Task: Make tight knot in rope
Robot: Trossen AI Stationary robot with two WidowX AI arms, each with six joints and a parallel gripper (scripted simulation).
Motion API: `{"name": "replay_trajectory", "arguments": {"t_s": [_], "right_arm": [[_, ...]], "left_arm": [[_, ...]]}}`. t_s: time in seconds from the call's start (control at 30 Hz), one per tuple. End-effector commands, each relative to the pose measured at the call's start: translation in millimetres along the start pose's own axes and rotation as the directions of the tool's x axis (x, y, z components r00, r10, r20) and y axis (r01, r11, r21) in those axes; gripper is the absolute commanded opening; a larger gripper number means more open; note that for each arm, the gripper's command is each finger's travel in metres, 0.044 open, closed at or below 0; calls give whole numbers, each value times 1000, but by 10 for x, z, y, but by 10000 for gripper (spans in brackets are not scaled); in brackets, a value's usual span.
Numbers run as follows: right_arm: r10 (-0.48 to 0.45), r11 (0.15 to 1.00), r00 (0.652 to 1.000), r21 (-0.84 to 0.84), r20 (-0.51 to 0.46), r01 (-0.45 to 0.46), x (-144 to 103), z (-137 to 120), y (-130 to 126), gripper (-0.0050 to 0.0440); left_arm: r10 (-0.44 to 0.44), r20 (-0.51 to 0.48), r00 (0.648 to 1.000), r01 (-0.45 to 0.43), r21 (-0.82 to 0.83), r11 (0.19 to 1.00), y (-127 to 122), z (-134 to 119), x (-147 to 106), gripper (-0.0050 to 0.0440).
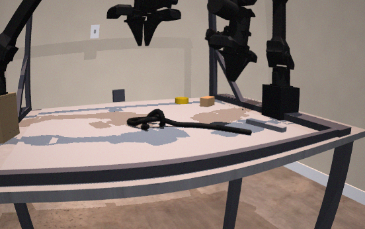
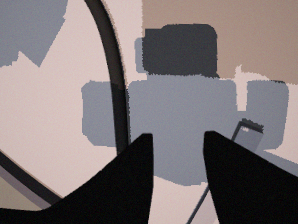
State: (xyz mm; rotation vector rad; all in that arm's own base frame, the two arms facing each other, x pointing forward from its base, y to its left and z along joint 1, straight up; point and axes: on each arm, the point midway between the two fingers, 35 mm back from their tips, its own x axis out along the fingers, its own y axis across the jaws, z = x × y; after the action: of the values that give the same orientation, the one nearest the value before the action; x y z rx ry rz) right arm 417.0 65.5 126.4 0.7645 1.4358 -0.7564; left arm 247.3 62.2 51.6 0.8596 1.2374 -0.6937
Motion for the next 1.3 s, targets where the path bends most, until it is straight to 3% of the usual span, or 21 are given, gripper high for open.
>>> {"name": "replay_trajectory", "arguments": {"t_s": [0.0, 0.77, 1.17, 1.27], "right_arm": [[25, 1000, 1000, 4, 18, -25, -113, 10, 8, 80], [25, 1000, 1000, 4, 18, -25, -113, 10, 8, 80], [25, 1000, 1000, 4, 18, -25, -113, 10, 8, 80], [25, 1000, 1000, 4, 18, -25, -101, 11, 11, 140]], "left_arm": [[27, 15, 1000, -27, -3, 1000, 107, -128, 45, 100], [128, 70, 989, -127, -15, 992, 538, -650, 268, 100], [142, 77, 987, -141, -17, 990, 595, -726, 298, 100], [142, 77, 987, -141, -17, 990, 594, -726, 300, 100]]}}
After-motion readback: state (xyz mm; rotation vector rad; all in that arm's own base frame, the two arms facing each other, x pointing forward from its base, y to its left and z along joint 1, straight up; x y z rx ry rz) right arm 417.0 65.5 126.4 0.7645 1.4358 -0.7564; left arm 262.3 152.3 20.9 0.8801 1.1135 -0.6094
